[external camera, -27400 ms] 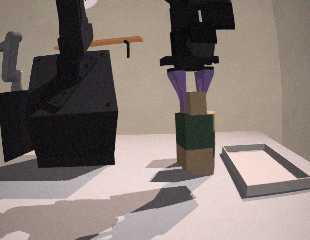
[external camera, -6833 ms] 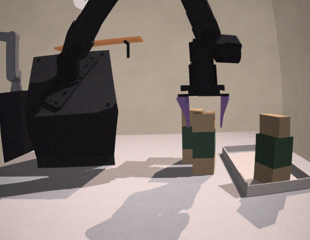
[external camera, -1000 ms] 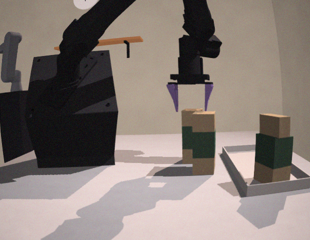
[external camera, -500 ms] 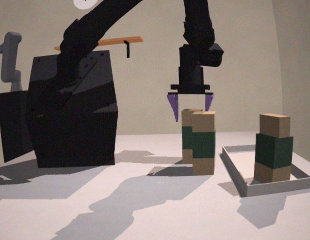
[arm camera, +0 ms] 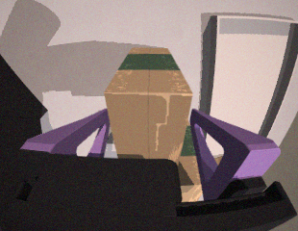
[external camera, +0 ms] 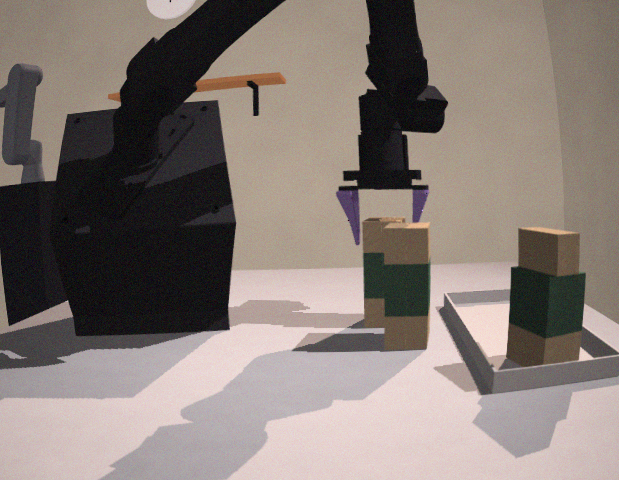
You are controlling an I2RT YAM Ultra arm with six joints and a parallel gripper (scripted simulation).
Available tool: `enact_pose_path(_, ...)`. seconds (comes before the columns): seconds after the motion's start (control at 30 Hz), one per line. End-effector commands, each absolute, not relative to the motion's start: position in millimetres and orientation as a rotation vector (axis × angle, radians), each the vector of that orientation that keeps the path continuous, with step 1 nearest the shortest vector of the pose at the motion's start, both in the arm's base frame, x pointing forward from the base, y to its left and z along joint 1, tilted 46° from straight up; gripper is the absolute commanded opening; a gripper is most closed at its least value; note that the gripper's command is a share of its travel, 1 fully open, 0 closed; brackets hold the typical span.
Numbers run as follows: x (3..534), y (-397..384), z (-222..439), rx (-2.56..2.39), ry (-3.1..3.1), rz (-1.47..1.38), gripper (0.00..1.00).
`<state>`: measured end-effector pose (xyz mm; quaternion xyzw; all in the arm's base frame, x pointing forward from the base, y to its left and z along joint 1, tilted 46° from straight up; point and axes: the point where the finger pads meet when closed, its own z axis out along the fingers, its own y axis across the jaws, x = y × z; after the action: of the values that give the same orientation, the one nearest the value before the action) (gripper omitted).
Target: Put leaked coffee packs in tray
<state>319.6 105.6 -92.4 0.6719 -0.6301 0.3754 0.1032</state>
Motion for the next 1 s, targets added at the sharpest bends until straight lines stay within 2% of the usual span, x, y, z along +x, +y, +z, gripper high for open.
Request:
enact_pose_path(0.0,318.1,108.2,-96.3,1.998,-1.848,1.110,0.79)
enact_pose_path(0.87,318.1,108.2,-96.3,1.998,-1.849,1.110,0.79)
enact_pose_path(0.9,318.1,108.2,-96.3,1.998,-1.849,1.110,0.26)
enact_pose_path(0.97,318.1,108.2,-96.3,1.997,-1.849,1.110,0.26)
